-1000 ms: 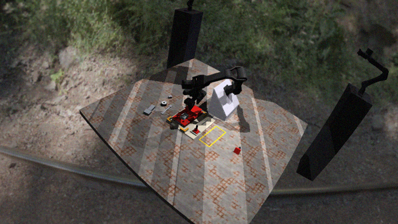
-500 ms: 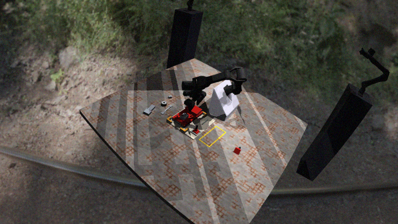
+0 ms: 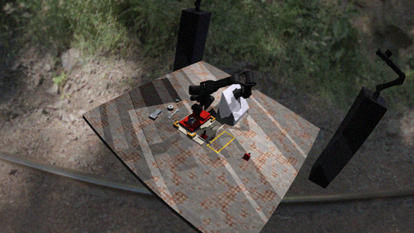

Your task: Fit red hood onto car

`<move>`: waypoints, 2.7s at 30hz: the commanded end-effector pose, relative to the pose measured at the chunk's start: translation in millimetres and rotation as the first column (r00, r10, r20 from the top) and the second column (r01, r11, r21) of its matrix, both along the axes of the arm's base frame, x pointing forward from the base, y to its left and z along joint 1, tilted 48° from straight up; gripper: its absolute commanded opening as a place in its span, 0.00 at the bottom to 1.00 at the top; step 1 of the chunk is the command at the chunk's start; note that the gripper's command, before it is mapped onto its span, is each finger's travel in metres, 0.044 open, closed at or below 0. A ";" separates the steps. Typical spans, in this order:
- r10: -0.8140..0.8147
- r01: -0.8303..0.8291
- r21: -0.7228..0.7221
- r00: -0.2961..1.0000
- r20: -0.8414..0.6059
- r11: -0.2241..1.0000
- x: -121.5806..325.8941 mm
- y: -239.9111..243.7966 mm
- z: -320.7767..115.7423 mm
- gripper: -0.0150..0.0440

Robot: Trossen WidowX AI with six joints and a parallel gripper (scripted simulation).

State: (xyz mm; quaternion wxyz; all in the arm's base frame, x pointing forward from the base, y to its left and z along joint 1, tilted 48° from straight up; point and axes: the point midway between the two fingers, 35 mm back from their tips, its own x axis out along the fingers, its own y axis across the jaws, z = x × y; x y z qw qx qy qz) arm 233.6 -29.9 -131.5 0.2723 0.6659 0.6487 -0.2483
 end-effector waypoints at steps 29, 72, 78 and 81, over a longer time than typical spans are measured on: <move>0.000 0.000 0.001 1.000 0.000 1.000 0.3 7.1 -6.2 0.75; -0.002 0.002 -0.002 1.000 -0.001 1.000 -2.1 -42.2 38.3 0.25; -0.002 0.002 -0.002 1.000 -0.001 1.000 -2.4 -47.0 42.7 0.25; -0.004 0.004 0.008 1.000 -0.005 1.000 -3.6 -43.4 40.1 0.25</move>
